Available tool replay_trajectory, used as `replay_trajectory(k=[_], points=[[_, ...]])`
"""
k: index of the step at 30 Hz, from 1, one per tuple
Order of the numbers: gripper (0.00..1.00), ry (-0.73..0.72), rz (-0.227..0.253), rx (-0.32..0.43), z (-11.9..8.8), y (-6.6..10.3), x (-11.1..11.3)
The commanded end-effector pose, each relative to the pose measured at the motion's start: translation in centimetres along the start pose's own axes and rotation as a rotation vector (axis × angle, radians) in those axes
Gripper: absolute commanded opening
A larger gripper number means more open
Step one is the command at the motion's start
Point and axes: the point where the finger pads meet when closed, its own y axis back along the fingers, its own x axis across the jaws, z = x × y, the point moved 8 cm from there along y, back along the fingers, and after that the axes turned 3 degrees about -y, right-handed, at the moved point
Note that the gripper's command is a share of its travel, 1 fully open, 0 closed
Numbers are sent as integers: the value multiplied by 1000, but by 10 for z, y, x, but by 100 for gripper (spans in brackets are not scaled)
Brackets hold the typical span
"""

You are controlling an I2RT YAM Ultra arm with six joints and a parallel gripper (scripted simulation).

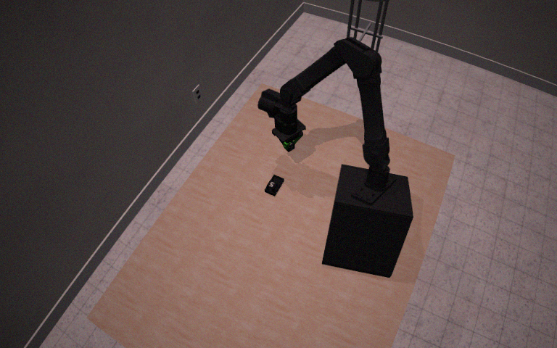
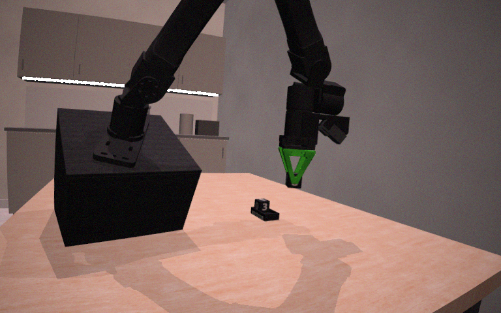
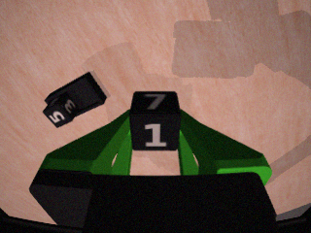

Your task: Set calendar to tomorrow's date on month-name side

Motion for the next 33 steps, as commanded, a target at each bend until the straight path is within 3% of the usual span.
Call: replay_trajectory(k=[1,17,19,21,33], points=[[26,150,5,-18,1,5,6],[26,762,1,-18,-11,7,36],[26,762,1,-18,-11,7,36],[26,891,0,-18,-14,8,42],[26,1330,-5,-18,-25,10,62]])
